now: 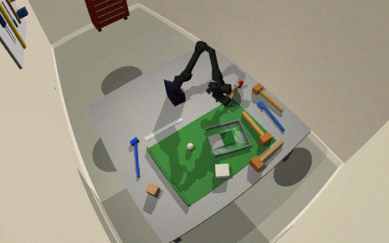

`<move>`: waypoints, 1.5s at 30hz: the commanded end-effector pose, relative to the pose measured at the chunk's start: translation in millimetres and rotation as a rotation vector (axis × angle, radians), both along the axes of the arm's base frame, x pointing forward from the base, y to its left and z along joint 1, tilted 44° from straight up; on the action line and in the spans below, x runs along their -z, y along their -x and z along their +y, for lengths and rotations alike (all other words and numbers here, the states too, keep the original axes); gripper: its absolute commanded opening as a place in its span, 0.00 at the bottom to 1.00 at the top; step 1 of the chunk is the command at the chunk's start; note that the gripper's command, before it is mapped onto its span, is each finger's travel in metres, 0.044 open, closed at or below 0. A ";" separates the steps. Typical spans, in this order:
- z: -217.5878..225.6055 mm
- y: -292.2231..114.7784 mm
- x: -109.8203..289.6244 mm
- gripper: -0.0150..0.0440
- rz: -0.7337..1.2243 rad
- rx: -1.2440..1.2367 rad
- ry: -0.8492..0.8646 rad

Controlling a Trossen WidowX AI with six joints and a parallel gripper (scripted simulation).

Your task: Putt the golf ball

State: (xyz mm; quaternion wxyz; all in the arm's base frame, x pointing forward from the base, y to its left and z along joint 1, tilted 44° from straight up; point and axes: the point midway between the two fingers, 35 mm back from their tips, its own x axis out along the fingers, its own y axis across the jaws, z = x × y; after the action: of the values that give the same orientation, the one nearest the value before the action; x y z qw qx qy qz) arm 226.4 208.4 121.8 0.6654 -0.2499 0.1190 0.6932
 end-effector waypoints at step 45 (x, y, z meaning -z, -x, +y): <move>-121.4 -31.7 -18.0 0.25 0.294 0.280 0.103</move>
State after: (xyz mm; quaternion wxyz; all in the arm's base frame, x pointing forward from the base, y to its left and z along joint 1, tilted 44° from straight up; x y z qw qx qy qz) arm 247.8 103.3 151.1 0.7027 -0.1880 0.2442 0.6413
